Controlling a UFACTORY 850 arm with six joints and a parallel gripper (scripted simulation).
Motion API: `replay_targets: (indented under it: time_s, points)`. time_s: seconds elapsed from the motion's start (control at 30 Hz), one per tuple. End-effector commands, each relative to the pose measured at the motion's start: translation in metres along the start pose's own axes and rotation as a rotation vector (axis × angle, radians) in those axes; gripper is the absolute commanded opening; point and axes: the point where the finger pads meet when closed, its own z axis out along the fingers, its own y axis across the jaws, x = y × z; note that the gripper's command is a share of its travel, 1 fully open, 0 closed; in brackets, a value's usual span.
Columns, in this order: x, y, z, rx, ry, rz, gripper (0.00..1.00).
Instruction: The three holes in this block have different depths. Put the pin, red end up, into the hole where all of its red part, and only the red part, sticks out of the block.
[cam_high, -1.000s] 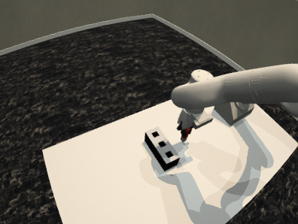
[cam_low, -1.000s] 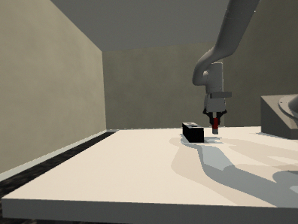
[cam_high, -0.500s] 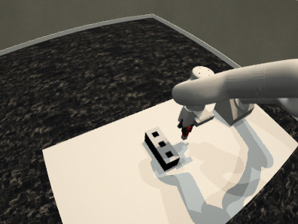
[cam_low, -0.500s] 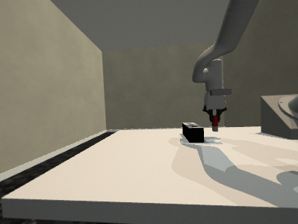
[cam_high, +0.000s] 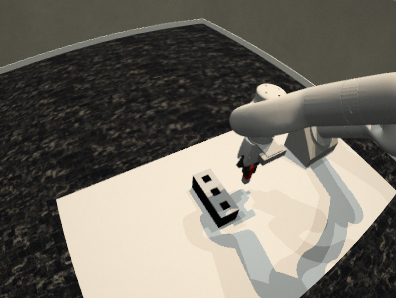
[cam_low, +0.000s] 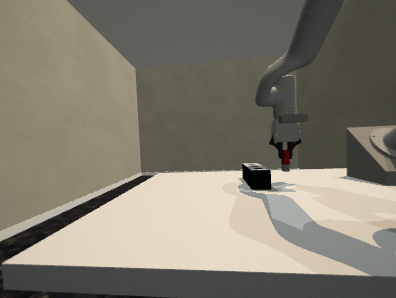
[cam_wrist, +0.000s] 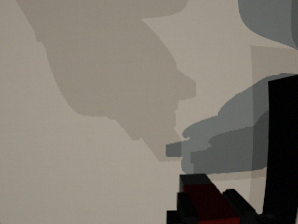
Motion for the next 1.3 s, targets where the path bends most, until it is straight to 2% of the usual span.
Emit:
replay_targets:
  time_s: [0.0, 0.1, 0.13, 0.2, 0.27, 0.67, 0.7, 0.77, 0.8, 1.23, 1.27]
  points:
    - [0.000, 0.001, -0.001, -0.002, -0.001, -0.001, 0.00]
    - [0.000, 0.001, -0.001, -0.002, -0.001, -0.001, 0.00]
    - [0.000, 0.001, -0.071, -0.002, -0.001, -0.001, 0.00]
    - [0.000, 0.001, -0.074, -0.002, -0.001, -0.001, 0.00]
    - [-0.001, 0.001, -0.101, -0.002, -0.001, -0.001, 0.00]
    - [-0.001, 0.001, -0.101, -0.002, -0.001, -0.001, 0.00]
    - [-0.001, 0.000, -0.170, 0.000, 0.000, 0.000, 0.00]
    - [-0.001, 0.000, -0.174, 0.000, 0.000, 0.000, 0.00]
    - [-0.001, 0.000, -0.186, 0.000, 0.000, 0.000, 0.00]
    - [-0.001, 0.000, -0.187, 0.000, 0.000, 0.000, 0.00]
    - [-0.031, 0.064, -0.187, 0.001, 0.001, 0.000, 0.00]
